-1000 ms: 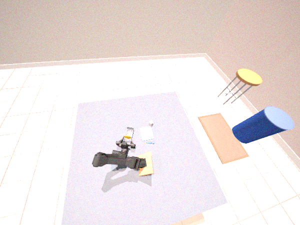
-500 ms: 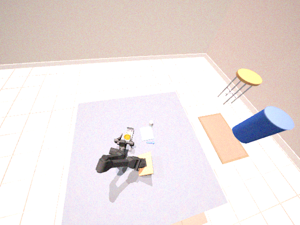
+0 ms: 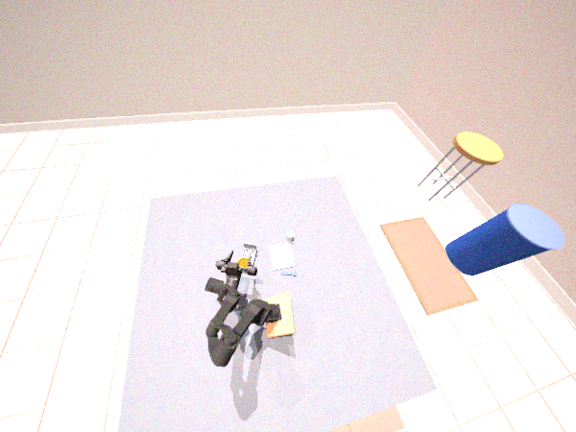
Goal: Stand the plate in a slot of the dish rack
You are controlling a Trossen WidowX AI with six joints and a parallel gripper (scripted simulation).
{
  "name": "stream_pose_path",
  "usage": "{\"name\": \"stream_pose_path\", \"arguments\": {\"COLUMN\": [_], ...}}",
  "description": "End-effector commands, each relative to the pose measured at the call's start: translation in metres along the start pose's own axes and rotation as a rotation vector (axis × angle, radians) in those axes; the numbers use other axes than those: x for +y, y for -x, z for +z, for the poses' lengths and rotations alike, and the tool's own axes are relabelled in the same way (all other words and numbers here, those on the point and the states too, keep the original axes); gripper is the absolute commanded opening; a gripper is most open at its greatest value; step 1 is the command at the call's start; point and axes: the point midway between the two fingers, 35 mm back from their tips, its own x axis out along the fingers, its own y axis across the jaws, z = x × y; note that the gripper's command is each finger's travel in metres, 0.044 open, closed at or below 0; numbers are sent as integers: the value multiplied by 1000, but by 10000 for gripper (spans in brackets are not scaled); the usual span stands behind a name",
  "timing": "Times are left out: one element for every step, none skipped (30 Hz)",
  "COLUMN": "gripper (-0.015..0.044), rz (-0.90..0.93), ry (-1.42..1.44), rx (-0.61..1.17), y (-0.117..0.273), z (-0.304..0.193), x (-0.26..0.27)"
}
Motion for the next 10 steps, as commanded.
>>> {"name": "stream_pose_path", "arguments": {"gripper": [400,400,400,400,400,400,400,400,400,400], "rz": [-23,-36,-50,-63,-76,-90,-103,-117,-131,-145], "ry": [63,94,123,153,182,211,239,268,297,325], "rx": [17,26,35,45,55,66,78,90,104,118], "y": [-5,-8,-10,-13,-15,-18,-20,-23,-25,-27], "z": [1,1,0,0,0,-1,-1,-1,-1,-2], "x": [-1,-2,-4,-5,-7,-8,-10,-12,-14,-16]}}
